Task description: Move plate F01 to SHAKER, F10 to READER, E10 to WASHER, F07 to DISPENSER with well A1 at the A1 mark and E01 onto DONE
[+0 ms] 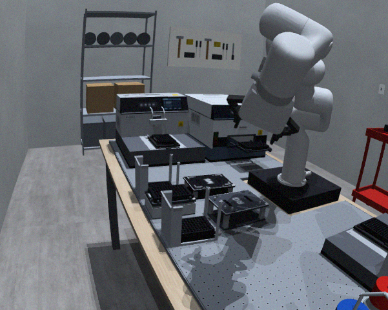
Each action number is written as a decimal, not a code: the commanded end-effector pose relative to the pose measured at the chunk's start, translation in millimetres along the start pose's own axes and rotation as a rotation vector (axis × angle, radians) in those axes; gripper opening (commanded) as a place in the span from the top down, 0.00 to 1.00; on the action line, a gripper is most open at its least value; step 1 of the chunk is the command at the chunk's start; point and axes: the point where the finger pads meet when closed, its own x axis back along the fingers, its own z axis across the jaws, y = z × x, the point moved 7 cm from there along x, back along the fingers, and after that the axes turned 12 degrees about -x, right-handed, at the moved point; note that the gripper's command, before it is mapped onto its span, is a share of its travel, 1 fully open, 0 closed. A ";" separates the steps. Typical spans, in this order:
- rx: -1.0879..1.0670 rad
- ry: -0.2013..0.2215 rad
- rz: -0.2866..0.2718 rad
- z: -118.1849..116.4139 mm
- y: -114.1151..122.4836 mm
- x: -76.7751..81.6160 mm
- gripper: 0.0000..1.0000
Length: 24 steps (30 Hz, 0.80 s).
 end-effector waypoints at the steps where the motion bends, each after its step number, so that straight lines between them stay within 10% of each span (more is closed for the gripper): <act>1: -0.002 0.001 -0.005 -1.0 -1.2 1.5 0.00; 17: -0.002 0.001 -0.005 -1.0 -1.2 1.5 0.00; 24: -0.170 0.183 -0.136 -17.3 -18.5 -21.8 0.00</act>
